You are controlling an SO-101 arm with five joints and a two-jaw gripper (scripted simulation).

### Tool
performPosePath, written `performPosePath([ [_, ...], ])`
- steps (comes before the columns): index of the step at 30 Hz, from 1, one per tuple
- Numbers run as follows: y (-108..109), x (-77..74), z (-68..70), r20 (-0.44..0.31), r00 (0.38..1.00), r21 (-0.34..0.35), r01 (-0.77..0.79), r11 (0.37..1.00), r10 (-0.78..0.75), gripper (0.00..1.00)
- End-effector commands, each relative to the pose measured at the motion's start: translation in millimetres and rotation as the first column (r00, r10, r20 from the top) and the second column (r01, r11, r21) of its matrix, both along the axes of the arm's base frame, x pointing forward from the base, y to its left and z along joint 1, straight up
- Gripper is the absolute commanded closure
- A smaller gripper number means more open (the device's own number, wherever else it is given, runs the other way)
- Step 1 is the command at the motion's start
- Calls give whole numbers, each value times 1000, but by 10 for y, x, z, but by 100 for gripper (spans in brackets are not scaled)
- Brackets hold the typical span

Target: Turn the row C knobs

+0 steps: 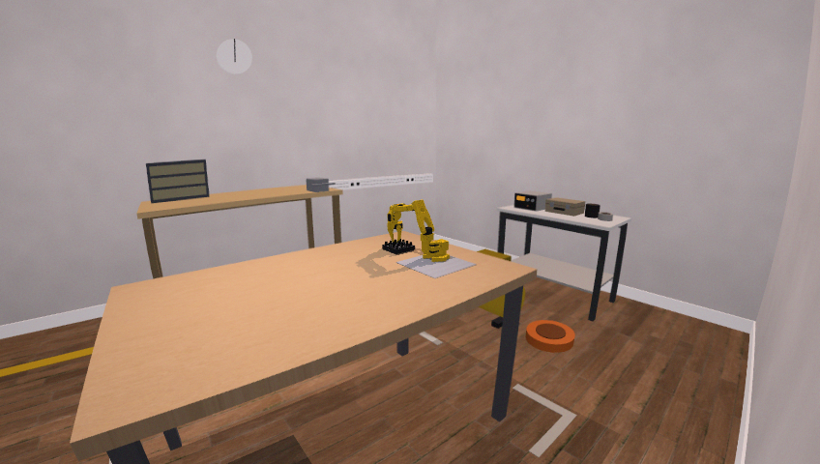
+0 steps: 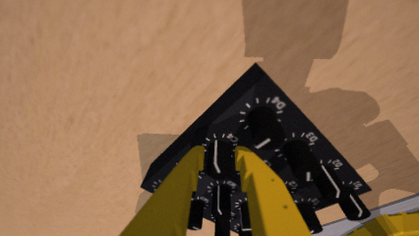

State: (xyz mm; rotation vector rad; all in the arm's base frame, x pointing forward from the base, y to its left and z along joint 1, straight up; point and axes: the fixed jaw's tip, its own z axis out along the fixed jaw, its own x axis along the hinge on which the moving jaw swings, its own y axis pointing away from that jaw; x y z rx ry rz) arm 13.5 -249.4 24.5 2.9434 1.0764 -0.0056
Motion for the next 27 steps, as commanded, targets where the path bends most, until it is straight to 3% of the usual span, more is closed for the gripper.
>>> performPosePath([
  [1,19,-4,-31,1,1000,14,1,1000,-1,90],
  [27,37,-16,-22,1,1000,14,1,1000,-1,90],
])
